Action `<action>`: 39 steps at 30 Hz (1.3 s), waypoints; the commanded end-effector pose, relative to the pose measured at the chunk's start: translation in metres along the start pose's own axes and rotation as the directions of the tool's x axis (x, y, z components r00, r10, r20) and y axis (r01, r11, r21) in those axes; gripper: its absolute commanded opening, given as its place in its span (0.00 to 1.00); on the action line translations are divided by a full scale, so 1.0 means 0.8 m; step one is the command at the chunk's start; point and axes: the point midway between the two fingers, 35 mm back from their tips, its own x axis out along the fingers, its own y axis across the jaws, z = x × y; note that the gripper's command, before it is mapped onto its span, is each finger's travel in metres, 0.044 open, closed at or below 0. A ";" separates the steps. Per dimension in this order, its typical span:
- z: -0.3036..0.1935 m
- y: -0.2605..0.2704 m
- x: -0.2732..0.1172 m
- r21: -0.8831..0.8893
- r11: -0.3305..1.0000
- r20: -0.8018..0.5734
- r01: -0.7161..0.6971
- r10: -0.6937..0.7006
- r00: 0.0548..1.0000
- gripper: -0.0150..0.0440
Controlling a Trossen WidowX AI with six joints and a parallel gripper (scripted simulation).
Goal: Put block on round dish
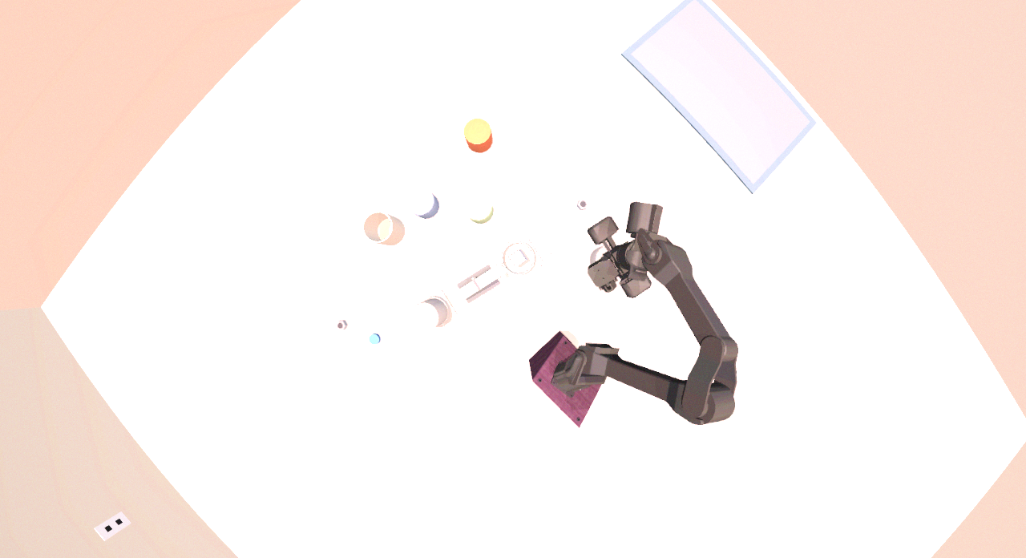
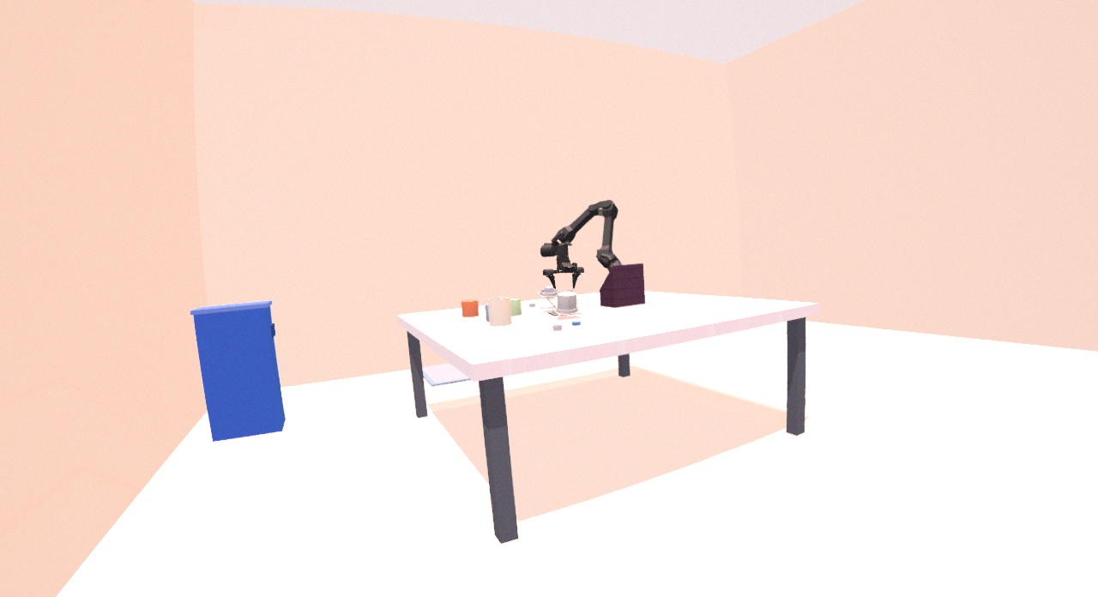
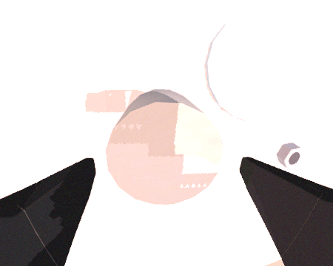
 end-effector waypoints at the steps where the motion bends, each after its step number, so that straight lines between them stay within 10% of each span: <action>1: 0.000 0.004 -0.014 0.004 1.000 -0.003 -0.006 0.006 1.000 1.00; 10: 0.019 -0.040 -0.025 0.030 0.998 0.006 0.054 -0.054 0.999 0.69; 39: 0.242 -0.153 -0.075 -0.042 0.999 0.013 -0.005 0.006 1.000 0.69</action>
